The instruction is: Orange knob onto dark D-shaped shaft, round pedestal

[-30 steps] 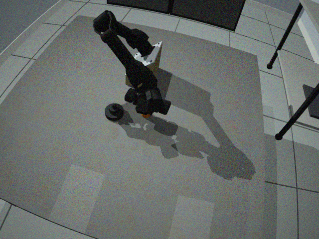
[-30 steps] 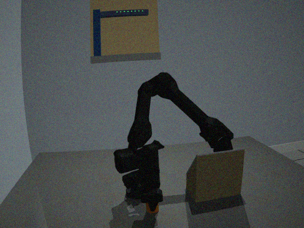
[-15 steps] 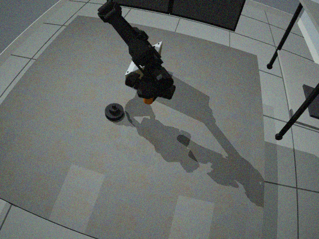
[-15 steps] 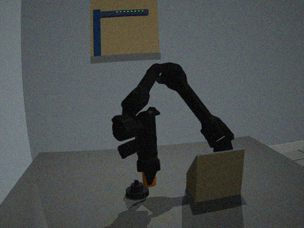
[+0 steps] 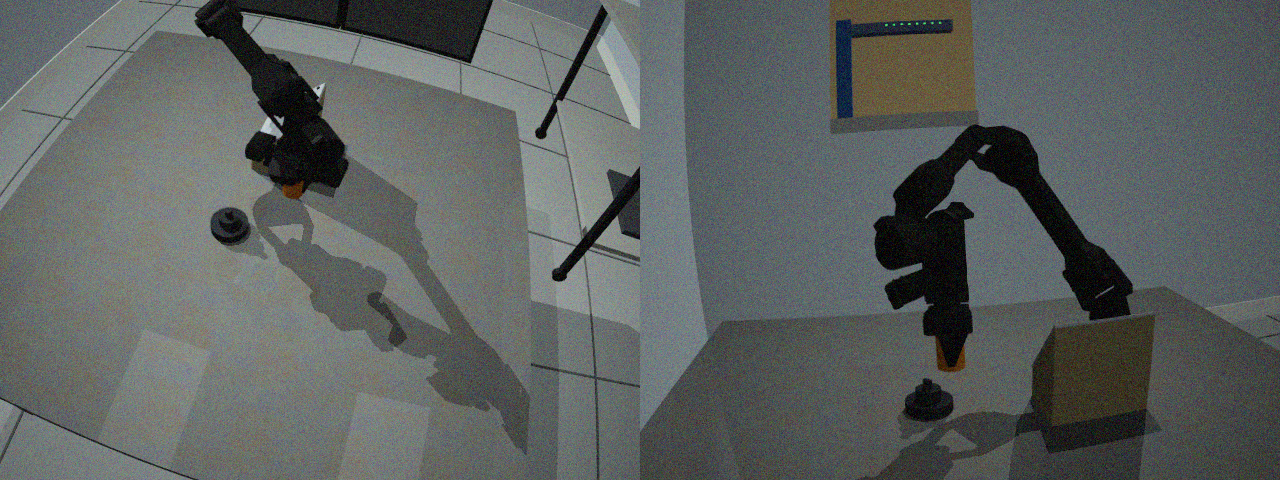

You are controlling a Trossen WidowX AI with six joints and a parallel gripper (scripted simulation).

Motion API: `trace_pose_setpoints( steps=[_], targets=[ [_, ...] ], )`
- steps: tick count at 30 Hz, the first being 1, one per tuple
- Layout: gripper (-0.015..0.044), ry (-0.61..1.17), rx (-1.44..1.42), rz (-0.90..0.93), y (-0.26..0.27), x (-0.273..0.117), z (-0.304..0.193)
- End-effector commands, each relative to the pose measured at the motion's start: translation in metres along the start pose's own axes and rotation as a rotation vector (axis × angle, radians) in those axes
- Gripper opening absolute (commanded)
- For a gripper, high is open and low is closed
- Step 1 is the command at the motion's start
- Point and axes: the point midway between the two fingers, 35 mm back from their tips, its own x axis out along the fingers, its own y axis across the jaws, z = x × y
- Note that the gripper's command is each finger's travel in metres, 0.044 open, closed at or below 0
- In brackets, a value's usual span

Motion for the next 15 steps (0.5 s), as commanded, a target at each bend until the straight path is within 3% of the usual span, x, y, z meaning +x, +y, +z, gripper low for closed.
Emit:
trace_pose_setpoints(
  steps=[1,15],
  targets=[
    [0.0000,0.003,0.005,0.001,-0.013,0.003,0.006],
    [0.0000,-0.002,-0.001,0.010,-0.049,0.018,0.025]
  ],
)
